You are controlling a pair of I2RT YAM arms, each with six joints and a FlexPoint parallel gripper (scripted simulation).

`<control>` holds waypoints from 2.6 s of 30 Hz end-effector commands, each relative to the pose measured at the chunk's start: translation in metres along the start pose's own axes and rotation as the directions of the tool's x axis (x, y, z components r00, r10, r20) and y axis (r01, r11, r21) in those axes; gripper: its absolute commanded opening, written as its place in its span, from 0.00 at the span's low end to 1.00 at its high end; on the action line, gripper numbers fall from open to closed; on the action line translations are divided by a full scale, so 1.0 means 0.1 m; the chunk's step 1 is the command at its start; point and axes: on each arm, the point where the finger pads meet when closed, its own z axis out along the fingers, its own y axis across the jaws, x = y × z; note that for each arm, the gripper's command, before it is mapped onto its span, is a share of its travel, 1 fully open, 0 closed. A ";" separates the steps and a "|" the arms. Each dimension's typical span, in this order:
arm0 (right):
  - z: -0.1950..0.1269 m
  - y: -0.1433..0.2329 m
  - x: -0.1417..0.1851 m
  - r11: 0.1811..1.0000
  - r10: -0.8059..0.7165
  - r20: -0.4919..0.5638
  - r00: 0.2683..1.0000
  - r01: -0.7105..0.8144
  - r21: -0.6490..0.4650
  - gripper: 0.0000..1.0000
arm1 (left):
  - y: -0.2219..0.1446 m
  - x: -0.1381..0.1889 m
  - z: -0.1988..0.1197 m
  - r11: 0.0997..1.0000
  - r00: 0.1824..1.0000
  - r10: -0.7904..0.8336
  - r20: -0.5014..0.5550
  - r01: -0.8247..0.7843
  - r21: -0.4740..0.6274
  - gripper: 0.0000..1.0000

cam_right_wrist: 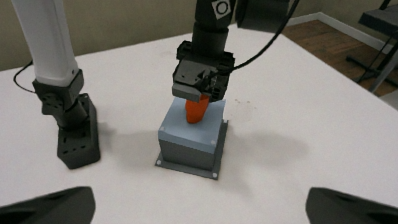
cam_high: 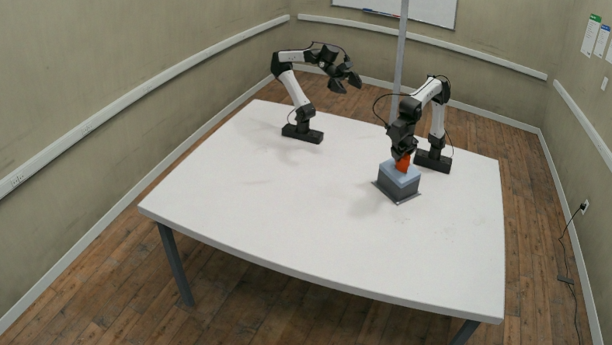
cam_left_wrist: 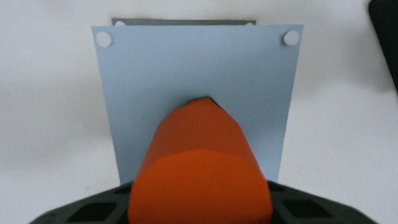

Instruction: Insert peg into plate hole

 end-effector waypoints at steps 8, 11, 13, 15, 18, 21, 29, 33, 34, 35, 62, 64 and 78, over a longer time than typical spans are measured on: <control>-0.12 -0.01 -0.22 1.000 0.009 0.064 0.998 -0.009 0.008 1.00 | 0.00 -0.03 -0.05 1.000 1.000 0.008 -0.005 -0.008 -0.028 0.34; -0.12 -0.01 -0.22 1.000 0.009 0.064 0.998 -0.009 0.008 1.00 | -0.02 -0.04 -0.14 0.999 1.000 0.007 -0.007 -0.007 -0.041 0.34; -0.12 -0.01 -0.22 1.000 0.009 0.064 0.998 -0.009 0.008 1.00 | -0.02 -0.04 -0.12 0.999 1.000 0.007 -0.007 -0.008 -0.042 0.34; -0.12 -0.01 -0.22 1.000 0.009 0.064 0.998 -0.009 0.008 1.00 | -0.01 -0.04 -0.10 0.999 1.000 0.008 -0.009 -0.008 -0.047 0.34; -0.12 -0.01 -0.22 1.000 0.009 0.064 0.998 -0.009 0.008 1.00 | 0.01 -0.04 -0.09 0.998 1.000 0.009 -0.010 -0.010 -0.055 0.34; -0.12 -0.01 -0.22 1.000 0.009 0.064 0.998 -0.009 0.008 1.00 | 0.02 -0.04 -0.07 0.998 1.000 0.010 -0.011 -0.010 -0.059 0.34; -0.12 -0.01 -0.22 1.000 0.009 0.064 0.998 -0.009 0.008 1.00 | 0.02 -0.04 -0.02 0.998 1.000 0.010 -0.011 -0.010 -0.064 0.34; -0.12 -0.01 -0.22 1.000 0.009 0.064 0.998 -0.009 0.008 1.00 | 0.03 -0.03 0.03 0.998 1.000 0.009 -0.010 -0.010 -0.064 0.34; -0.12 -0.01 -0.22 1.000 0.009 0.064 0.998 -0.009 0.008 1.00 | 0.03 -0.03 0.04 0.998 1.000 0.009 -0.010 -0.009 -0.064 0.34; -0.12 -0.01 -0.22 1.000 0.009 0.064 0.998 -0.009 0.008 1.00 | 0.03 -0.03 0.05 0.998 1.000 0.009 -0.010 -0.009 -0.064 0.34; -0.12 -0.01 -0.22 1.000 0.009 0.064 0.998 -0.009 0.008 1.00 | 0.04 0.09 -0.06 1.000 1.000 0.003 -0.014 -0.003 0.000 0.70; -0.12 -0.01 -0.22 1.000 0.009 0.064 0.998 -0.009 0.008 1.00 | 0.04 0.09 -0.15 1.000 1.000 0.003 -0.014 -0.003 0.000 0.70; -0.12 -0.01 -0.22 1.000 0.009 0.064 0.998 -0.009 0.008 1.00 | 0.00 -0.03 -0.32 0.998 1.000 0.011 -0.007 -0.011 -0.058 0.70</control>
